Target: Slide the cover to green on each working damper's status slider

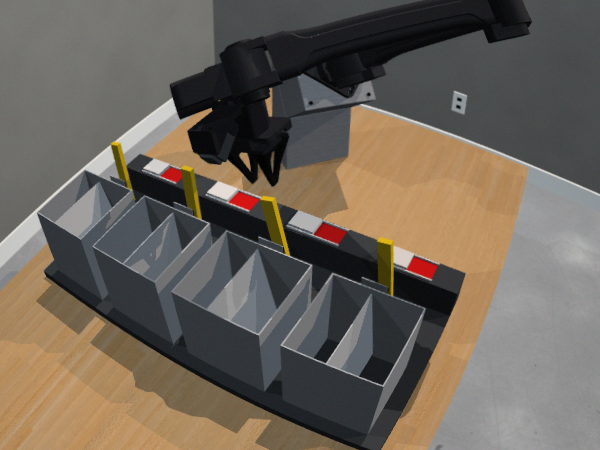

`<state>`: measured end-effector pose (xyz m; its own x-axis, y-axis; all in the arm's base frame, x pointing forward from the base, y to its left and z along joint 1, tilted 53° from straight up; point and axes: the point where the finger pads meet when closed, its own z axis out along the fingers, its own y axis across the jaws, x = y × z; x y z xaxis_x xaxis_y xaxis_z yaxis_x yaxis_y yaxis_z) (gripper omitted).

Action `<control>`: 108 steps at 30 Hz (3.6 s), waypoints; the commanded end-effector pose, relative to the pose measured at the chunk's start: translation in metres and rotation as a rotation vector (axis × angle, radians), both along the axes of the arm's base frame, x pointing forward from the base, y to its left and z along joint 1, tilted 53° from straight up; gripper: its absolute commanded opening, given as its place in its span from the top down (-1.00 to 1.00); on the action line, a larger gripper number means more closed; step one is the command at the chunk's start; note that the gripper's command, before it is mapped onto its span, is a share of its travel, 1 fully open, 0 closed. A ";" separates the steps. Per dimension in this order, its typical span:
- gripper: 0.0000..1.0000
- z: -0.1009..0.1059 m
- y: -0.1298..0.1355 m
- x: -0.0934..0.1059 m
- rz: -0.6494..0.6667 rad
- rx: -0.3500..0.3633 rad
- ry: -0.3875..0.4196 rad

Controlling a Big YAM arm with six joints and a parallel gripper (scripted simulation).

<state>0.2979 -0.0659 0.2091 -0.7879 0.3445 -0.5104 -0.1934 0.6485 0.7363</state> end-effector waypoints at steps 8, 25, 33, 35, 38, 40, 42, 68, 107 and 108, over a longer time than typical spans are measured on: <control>0.28 0.004 -0.003 0.009 0.010 -0.005 -0.009; 0.28 -0.006 0.014 0.011 0.012 -0.006 -0.011; 0.28 -0.013 0.024 0.020 0.012 -0.008 -0.009; 0.28 -0.015 0.027 0.022 0.011 -0.008 -0.010; 0.28 -0.017 0.030 0.025 0.011 -0.008 -0.010; 0.28 -0.018 0.031 0.026 0.011 -0.008 -0.010; 0.28 -0.019 0.034 0.028 0.011 -0.008 -0.010; 0.28 -0.030 0.046 0.041 0.005 -0.002 -0.008; 0.66 -0.030 0.046 0.040 0.008 -0.006 -0.010; 0.66 -0.030 0.046 0.040 0.006 -0.006 -0.010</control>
<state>0.3404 -0.0229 0.1791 -0.7872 0.3423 -0.5130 -0.1991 0.6462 0.7368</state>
